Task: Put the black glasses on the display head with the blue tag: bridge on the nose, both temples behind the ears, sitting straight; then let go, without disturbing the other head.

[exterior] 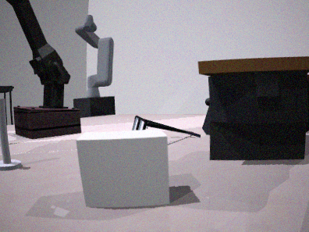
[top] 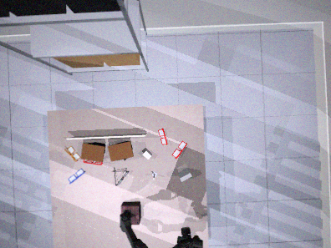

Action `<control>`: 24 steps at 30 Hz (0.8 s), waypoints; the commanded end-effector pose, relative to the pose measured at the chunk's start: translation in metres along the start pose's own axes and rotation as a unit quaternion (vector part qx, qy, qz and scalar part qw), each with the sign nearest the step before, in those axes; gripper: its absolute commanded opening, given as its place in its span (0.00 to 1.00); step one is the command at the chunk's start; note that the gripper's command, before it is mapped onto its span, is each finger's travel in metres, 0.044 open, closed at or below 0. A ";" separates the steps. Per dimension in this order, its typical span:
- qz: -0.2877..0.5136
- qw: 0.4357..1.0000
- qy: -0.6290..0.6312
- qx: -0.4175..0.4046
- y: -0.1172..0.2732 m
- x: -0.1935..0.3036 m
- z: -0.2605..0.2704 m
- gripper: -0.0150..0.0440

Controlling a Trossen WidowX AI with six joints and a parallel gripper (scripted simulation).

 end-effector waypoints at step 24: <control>-0.243 0.917 0.131 -0.288 0.257 0.140 0.272 0.59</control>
Point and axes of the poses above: the point midway between the two fingers, 35 mm back from their tips, its own y axis back along the fingers, its own z axis across the jaws, x = y × z, the point moved 10 cm from there along y, back along the fingers, and after that the axes turned 11 degrees about y, right-handed, at the moved point
